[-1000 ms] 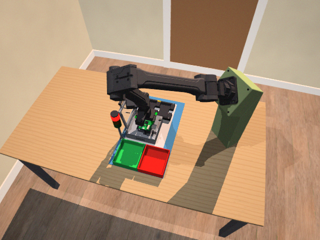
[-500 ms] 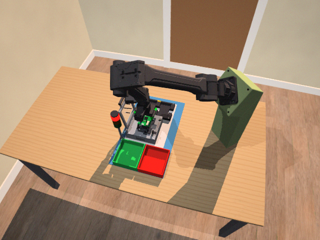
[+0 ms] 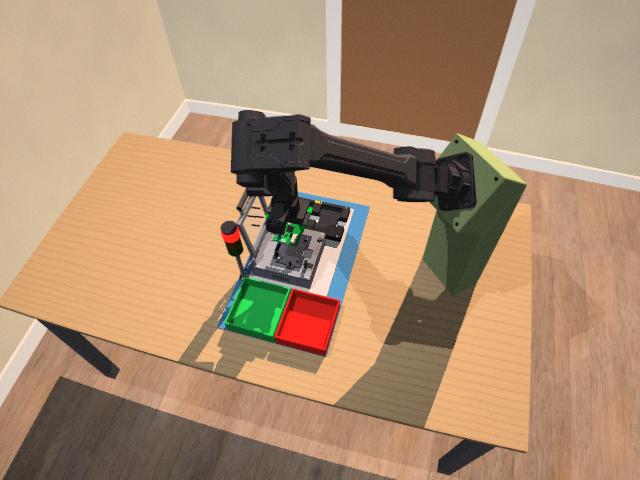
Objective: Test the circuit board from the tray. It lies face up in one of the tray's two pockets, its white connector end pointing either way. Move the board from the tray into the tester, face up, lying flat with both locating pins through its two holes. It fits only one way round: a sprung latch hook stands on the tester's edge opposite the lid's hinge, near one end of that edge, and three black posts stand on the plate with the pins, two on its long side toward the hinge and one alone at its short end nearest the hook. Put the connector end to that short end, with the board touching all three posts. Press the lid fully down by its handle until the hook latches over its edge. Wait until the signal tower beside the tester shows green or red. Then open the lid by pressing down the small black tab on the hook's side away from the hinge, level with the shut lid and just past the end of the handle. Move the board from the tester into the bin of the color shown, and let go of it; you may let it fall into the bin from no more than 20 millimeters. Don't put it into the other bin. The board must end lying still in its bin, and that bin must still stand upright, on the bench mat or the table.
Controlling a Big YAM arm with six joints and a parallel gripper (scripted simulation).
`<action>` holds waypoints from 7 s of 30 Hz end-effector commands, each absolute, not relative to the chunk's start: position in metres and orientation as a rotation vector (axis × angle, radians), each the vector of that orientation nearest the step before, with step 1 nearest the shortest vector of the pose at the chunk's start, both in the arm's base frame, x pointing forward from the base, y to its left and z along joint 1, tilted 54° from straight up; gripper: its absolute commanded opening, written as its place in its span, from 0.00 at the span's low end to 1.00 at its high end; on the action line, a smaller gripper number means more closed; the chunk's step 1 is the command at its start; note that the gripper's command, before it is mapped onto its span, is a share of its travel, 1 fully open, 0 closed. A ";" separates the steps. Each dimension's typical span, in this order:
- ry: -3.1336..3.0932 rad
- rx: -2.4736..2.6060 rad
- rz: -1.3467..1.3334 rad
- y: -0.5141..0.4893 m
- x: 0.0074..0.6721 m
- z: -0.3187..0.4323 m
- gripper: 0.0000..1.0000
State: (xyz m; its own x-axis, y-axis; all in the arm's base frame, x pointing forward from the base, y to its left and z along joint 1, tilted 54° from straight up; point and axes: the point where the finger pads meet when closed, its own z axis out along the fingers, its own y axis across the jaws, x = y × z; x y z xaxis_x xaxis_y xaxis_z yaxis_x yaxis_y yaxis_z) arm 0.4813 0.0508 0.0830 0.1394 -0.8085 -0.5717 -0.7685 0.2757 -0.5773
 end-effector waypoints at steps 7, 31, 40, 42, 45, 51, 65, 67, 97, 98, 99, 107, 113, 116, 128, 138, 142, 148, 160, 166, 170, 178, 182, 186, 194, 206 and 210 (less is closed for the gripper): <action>1.613 -1.487 -0.061 0.047 0.479 0.087 0.72; 1.595 -1.483 -0.064 0.067 0.475 0.093 0.72; 1.595 -1.481 -0.061 0.100 0.464 0.095 0.72; 1.595 -1.481 -0.059 0.112 0.459 0.096 0.72; 1.596 -1.480 -0.057 0.133 0.452 0.097 0.72; 1.596 -1.478 -0.055 0.162 0.442 0.100 0.72; 1.604 -1.479 -0.044 0.254 0.417 0.103 0.72; 1.609 -1.482 -0.042 0.258 0.416 0.101 0.72; 1.626 -1.488 -0.048 0.272 0.408 0.097 0.72; 1.626 -1.488 -0.048 0.272 0.408 0.097 0.72; 1.626 -1.488 -0.048 0.272 0.408 0.097 0.72; 1.615 -1.480 -0.050 0.275 0.412 0.100 0.72; 1.611 -1.483 -0.043 0.282 0.414 0.096 0.72; 1.611 -1.483 -0.043 0.285 0.418 0.093 0.72; 1.615 -1.480 -0.045 0.298 0.436 0.076 0.72; 1.615 -1.481 -0.045 0.311 0.452 0.060 0.72; 1.611 -1.485 -0.041 0.320 0.457 0.053 0.72; 1.613 -1.483 -0.043 0.324 0.465 0.046 0.72; 1.622 -1.489 -0.043 0.323 0.465 0.040 0.72; 1.622 -1.489 -0.043 0.323 0.465 0.040 0.72; 1.622 -1.489 -0.043 0.323 0.465 0.040 0.72; 1.622 -1.489 -0.043 0.323 0.465 0.040 0.72; 1.618 -1.487 -0.043 0.325 0.467 0.041 0.72; 1.616 -1.486 -0.043 0.326 0.467 0.041 0.72; 1.624 -1.493 -0.042 0.324 0.464 0.037 0.72; 1.624 -1.493 -0.042 0.324 0.464 0.037 0.72; 1.624 -1.493 -0.042 0.324 0.464 0.037 0.72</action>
